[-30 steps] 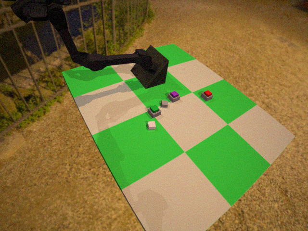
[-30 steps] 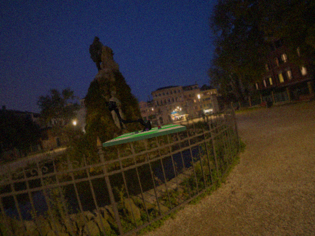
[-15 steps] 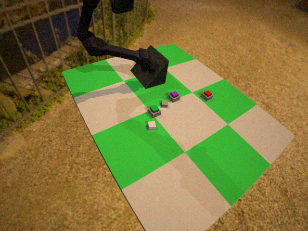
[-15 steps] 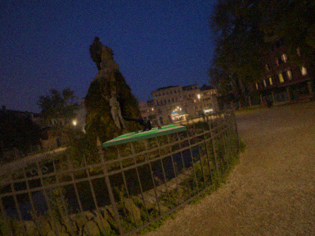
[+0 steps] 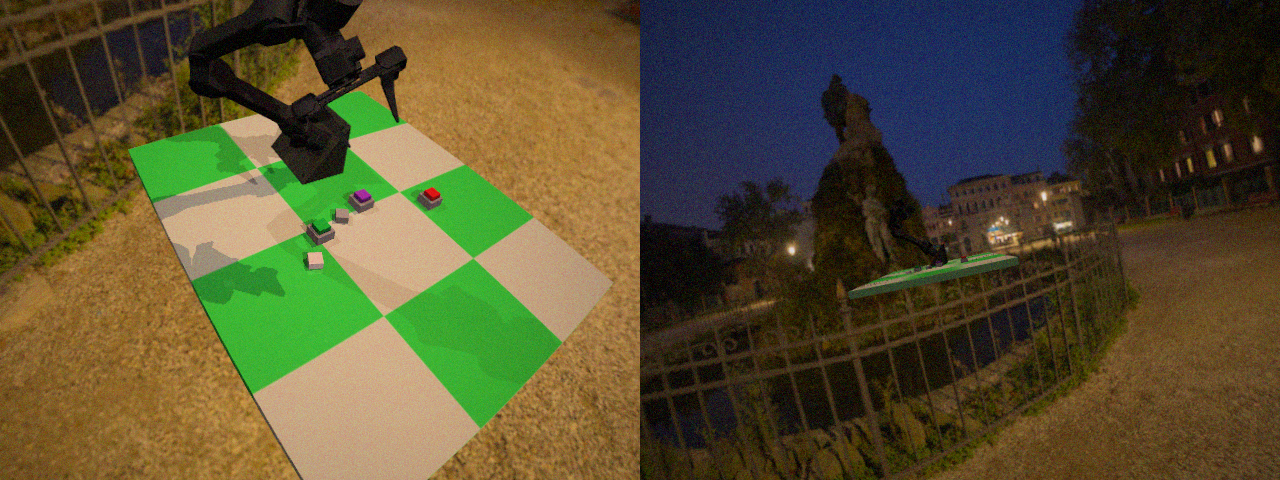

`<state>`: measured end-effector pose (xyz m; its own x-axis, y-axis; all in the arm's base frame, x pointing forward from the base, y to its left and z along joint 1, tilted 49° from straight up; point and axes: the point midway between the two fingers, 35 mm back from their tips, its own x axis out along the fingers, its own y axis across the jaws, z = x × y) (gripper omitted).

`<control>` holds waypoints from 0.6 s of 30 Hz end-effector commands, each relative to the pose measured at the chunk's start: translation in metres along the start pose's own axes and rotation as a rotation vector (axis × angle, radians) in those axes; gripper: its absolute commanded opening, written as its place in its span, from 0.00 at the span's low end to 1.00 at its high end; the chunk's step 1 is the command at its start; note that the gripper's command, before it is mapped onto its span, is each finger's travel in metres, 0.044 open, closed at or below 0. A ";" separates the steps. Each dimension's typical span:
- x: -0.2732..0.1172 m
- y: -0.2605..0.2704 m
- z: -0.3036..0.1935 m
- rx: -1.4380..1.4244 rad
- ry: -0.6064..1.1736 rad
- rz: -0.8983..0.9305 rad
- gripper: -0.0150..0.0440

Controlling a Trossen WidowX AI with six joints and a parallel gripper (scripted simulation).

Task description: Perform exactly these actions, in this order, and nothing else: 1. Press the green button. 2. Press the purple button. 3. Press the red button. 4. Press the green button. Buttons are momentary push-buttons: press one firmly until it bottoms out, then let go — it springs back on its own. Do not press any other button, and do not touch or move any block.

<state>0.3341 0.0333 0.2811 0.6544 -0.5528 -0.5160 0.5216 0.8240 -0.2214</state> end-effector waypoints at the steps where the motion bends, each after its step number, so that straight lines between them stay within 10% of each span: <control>1: 0.042 -0.034 -0.055 -0.225 0.229 -0.163 0.93; 9: 0.063 -0.125 -0.157 -0.592 0.805 -0.396 0.93; 18: 0.063 -0.127 -0.159 -0.599 0.820 -0.399 0.93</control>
<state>0.2261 -0.0855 0.1490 -0.1557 -0.7299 -0.6656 0.1415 0.6504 -0.7463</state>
